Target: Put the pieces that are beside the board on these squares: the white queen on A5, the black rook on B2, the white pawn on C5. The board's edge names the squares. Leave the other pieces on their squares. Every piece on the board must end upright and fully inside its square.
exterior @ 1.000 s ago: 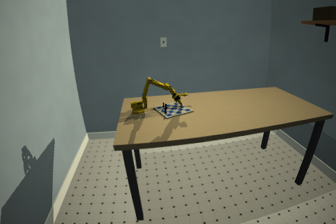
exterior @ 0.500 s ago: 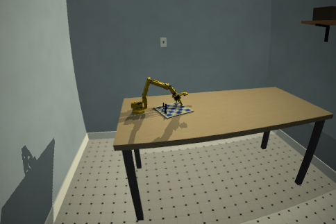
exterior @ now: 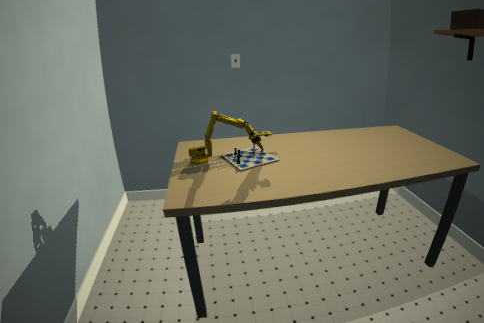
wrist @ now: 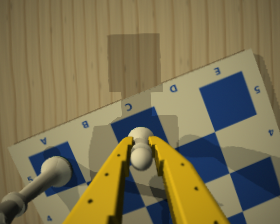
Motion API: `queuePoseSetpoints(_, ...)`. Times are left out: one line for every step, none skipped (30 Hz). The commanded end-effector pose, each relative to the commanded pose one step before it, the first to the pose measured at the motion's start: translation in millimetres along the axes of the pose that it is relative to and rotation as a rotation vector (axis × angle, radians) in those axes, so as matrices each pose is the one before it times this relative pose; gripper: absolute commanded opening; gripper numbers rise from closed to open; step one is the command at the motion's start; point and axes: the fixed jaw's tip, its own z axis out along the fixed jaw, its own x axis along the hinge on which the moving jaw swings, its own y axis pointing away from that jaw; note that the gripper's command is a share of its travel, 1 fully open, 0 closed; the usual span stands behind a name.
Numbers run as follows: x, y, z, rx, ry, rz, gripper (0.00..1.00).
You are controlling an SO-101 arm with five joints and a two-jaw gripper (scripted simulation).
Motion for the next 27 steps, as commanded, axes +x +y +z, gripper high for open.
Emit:
queuePoseSetpoints(-0.88, -2.18, -0.347, 0.00302, -0.00126, 0.00025, 0.0)
queuePoseSetpoints(0.0, 0.0, 0.0, 0.0, 0.0, 0.0, 0.0)
queuePoseSetpoints(0.0, 0.0, 0.0, 0.0, 0.0, 0.0, 0.0)
queuePoseSetpoints(0.21, 0.0, 0.364, 0.0, 0.00001, 0.0, 0.0)
queuePoseSetpoints(0.24, 0.0, 0.429, 0.0, 0.0, 0.0, 0.0)
queuePoseSetpoints(0.28, 0.0, 0.486, 0.0, 0.00001, 0.0, 0.0)
queuePoseSetpoints(0.3, 0.0, 0.529, 0.0, 0.0, 0.0, 0.0)
queuePoseSetpoints(0.33, 0.0, 0.56, 0.0, 0.00001, 0.0, 0.0)
queuePoseSetpoints(0.33, 0.0, 0.573, 0.0, 0.0, 0.0, 0.0)
queuePoseSetpoints(0.34, 0.0, 0.573, 0.0, 0.00002, 0.0, 0.0)
queuePoseSetpoints(0.33, 0.0, 0.554, 0.0, 0.0, 0.0, 0.0)
queuePoseSetpoints(0.32, 0.0, 0.523, 0.0, 0.00002, 0.0, 0.0)
queuePoseSetpoints(0.29, 0.0, 0.477, 0.0, 0.0, 0.0, 0.0)
queuePoseSetpoints(0.26, 0.0, 0.421, 0.0, 0.00001, 0.0, 0.0)
queuePoseSetpoints(0.22, 0.0, 0.354, 0.0, 0.0, 0.0, 0.0)
queuePoseSetpoints(0.18, 0.0, 0.284, 0.0, 0.00001, 0.0, 0.0)
queuePoseSetpoints(0.13, 0.0, 0.21, 0.0, 0.0, 0.0, 0.0)
queuePoseSetpoints(0.09, 0.0, 0.141, 0.0, 0.00001, 0.0, 0.0)
queuePoseSetpoints(0.0, 0.0, 0.0, 0.0, 0.0, 0.0, 0.0)
queuePoseSetpoints(0.0, 0.0, 0.0, 0.0, 0.0, 0.0, 0.0)
queuePoseSetpoints(0.05, 0.0, 0.079, 0.0, 0.0, 0.0, 0.0)
queuePoseSetpoints(0.02, 0.0, 0.032, 0.0, 0.00001, 0.0, 0.0)
queuePoseSetpoints(0.0, 0.0, 0.004, 0.0, -0.00001, 0.0, 0.0)
queuePoseSetpoints(0.1, 0.0, 0.082, 0.0, 0.00001, 0.0, 0.0)
queuePoseSetpoints(0.56, 0.01, 0.467, 0.0, 0.00003, -0.00001, 0.0)
queuePoseSetpoints(1.21, 0.02, 0.987, -0.00001, 0.00009, -0.00003, 0.0)
queuePoseSetpoints(1.8, 0.02, 1.423, -0.00001, 0.00013, -0.00004, 0.0)
